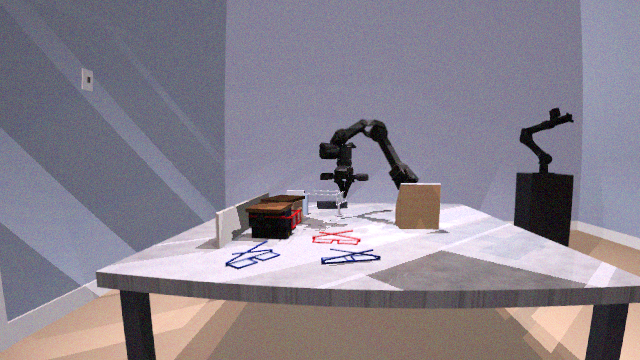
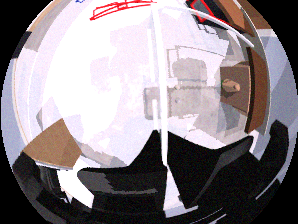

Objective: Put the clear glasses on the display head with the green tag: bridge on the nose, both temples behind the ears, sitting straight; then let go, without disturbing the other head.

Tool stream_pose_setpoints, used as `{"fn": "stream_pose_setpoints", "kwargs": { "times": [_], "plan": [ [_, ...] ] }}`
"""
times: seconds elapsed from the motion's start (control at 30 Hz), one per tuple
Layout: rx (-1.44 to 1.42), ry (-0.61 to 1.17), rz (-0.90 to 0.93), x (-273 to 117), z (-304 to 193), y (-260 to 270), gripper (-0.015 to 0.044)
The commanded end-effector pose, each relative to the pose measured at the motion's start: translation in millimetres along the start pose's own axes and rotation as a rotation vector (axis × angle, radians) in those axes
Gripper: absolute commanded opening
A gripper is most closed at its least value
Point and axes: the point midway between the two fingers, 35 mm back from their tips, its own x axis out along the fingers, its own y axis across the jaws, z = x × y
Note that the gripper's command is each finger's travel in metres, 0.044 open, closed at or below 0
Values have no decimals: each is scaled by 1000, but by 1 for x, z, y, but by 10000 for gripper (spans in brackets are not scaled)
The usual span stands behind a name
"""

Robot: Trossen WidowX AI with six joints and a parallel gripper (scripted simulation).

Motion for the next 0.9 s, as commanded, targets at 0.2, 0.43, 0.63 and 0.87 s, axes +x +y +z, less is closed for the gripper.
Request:
{"fn": "stream_pose_setpoints", "kwargs": {
  "times": [0.2,0.43,0.63,0.87],
  "plan": [
    [-6,13,0,13,1,1,0],
    [-6,13,-2,21,1,1,0],
    [-6,13,-2,29,2,1,0],
    [-6,14,-2,38,2,1,0]
  ]
}}
